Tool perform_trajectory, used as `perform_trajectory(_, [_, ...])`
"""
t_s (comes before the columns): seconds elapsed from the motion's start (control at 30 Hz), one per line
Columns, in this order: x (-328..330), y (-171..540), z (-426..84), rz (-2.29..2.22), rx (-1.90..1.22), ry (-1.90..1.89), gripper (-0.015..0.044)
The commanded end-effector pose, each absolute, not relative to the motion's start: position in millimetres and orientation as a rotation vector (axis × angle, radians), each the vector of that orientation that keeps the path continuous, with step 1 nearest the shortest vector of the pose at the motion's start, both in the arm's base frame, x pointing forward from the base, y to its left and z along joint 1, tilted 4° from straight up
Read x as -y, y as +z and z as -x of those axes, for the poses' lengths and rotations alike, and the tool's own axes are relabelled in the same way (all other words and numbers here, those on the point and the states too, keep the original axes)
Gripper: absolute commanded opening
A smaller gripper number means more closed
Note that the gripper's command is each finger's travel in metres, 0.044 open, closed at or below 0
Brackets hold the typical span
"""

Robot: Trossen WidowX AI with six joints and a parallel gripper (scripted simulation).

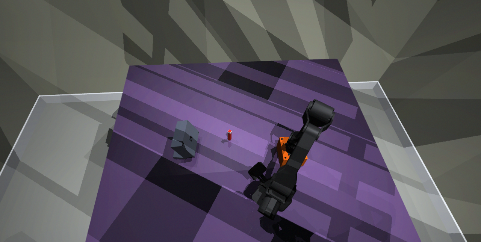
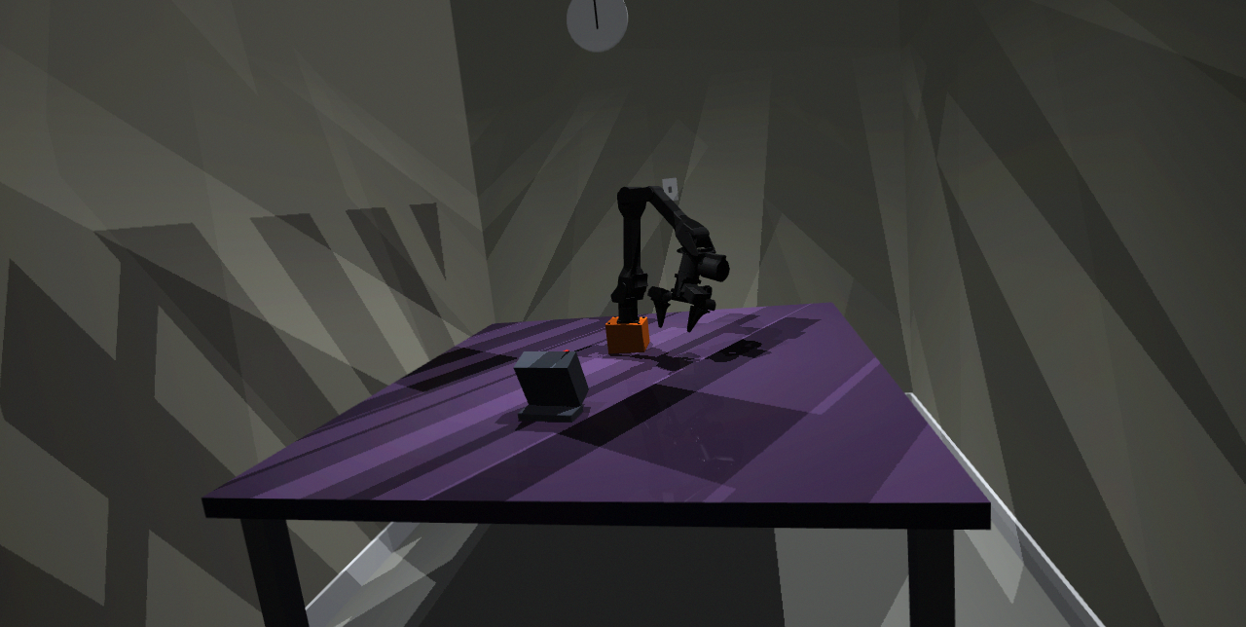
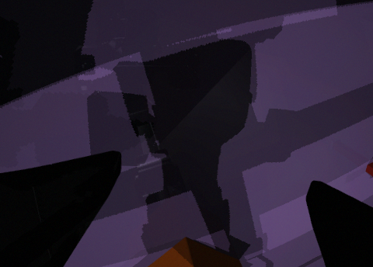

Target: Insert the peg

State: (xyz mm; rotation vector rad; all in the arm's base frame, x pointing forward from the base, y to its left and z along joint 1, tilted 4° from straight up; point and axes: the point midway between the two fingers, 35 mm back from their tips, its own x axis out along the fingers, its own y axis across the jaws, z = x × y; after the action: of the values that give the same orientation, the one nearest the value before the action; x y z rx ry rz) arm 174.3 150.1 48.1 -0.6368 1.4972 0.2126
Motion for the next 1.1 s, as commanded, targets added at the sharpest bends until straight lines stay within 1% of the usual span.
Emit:
perform_trajectory(0.0, [-146, 49, -184, 0.586, -1.511, 0.189, 0.0440])
perform_trajectory(1.07, [-81, 45, -237, 0.219, -1.614, -0.039, 0.0440])
